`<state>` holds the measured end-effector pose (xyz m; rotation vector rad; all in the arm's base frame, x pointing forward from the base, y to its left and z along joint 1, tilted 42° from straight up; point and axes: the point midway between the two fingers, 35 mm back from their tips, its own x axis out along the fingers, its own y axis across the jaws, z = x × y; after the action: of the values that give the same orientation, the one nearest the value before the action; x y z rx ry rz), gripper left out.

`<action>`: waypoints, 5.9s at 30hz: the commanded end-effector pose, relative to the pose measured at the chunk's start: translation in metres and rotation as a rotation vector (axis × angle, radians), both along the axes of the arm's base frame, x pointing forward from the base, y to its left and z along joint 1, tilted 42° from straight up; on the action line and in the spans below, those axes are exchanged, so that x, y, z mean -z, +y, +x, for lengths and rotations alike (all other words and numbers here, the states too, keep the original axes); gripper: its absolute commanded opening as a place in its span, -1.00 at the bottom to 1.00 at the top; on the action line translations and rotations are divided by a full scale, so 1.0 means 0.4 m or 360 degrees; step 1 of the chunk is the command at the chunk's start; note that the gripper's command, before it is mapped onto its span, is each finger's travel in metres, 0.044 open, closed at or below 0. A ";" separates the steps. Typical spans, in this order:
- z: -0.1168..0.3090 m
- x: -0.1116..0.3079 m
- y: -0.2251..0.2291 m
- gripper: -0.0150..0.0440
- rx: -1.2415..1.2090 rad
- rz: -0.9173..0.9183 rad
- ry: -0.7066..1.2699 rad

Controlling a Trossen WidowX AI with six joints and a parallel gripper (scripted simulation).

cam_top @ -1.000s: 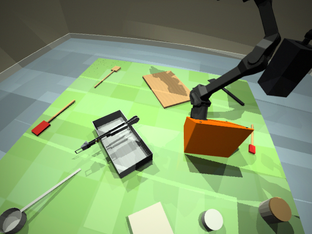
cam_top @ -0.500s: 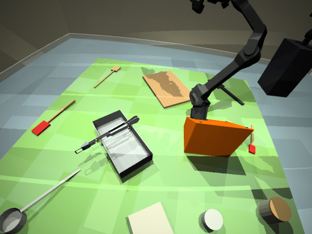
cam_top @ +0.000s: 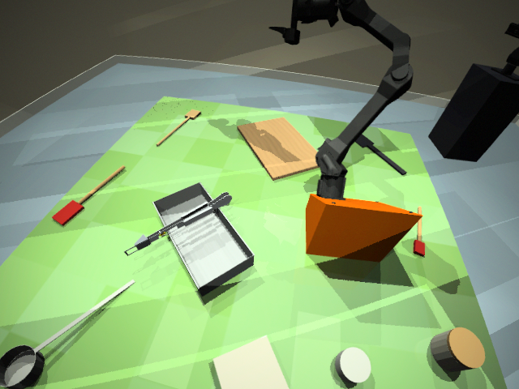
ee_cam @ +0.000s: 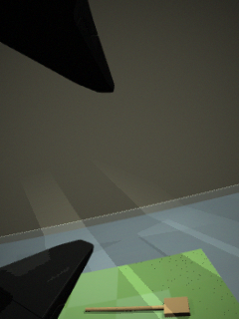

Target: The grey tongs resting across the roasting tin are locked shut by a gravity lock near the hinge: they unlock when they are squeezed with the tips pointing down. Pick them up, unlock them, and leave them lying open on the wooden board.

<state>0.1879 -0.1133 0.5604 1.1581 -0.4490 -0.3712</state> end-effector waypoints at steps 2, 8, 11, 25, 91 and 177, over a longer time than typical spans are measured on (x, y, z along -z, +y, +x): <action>0.113 0.080 -0.015 1.00 -0.0080 -0.0015 0.0244; 0.291 0.236 -0.025 1.00 -0.0183 -0.0125 0.0707; 0.380 0.336 -0.018 1.00 -0.0244 -0.0201 0.0977; 0.586 0.733 0.112 1.00 -0.0604 -0.0605 0.1904; 0.477 1.593 0.347 1.00 -0.1834 -0.2520 0.3767; 0.495 1.296 0.212 -1.00 -0.1309 -0.1947 0.3695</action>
<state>0.3870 -0.0163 0.0273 -0.7971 1.6478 -0.3038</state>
